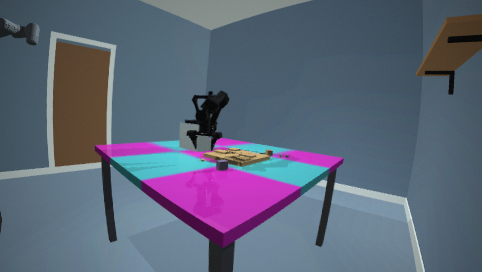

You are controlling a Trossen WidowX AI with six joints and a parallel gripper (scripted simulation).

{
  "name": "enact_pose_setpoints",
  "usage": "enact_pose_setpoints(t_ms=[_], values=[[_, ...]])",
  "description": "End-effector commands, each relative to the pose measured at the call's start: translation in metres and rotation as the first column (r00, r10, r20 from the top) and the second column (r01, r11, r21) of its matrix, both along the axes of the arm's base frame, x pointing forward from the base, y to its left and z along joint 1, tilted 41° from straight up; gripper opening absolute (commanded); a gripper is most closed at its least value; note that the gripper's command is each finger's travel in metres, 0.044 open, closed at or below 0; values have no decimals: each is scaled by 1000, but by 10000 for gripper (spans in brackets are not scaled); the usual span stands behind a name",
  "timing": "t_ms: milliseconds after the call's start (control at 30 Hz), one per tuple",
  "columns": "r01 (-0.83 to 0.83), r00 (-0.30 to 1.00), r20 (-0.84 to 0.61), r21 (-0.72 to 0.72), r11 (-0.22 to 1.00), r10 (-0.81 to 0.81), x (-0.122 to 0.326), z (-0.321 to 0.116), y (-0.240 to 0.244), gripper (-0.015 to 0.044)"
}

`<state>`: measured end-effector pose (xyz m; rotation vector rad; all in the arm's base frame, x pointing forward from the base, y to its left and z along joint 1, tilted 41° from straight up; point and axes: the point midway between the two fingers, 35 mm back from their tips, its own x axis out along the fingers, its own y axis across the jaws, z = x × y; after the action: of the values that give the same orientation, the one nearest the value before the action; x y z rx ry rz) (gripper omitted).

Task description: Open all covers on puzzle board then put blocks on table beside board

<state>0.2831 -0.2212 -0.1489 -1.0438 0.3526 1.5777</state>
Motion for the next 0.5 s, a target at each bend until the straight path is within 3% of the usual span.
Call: enact_pose_setpoints(t_ms=[0, 133, 300, 467], values=[[-5, 1000, 1, -3, 1000, 5, -2, 10, -8, 440], [-5, 1000, 1, -3, 1000, 5, -3, 17, -12, 440], [172, 975, -144, -11, 985, -171, 10, 30, -2, 309], [410, 850, -335, -63, 910, -406, 26, 48, 14, 177]])
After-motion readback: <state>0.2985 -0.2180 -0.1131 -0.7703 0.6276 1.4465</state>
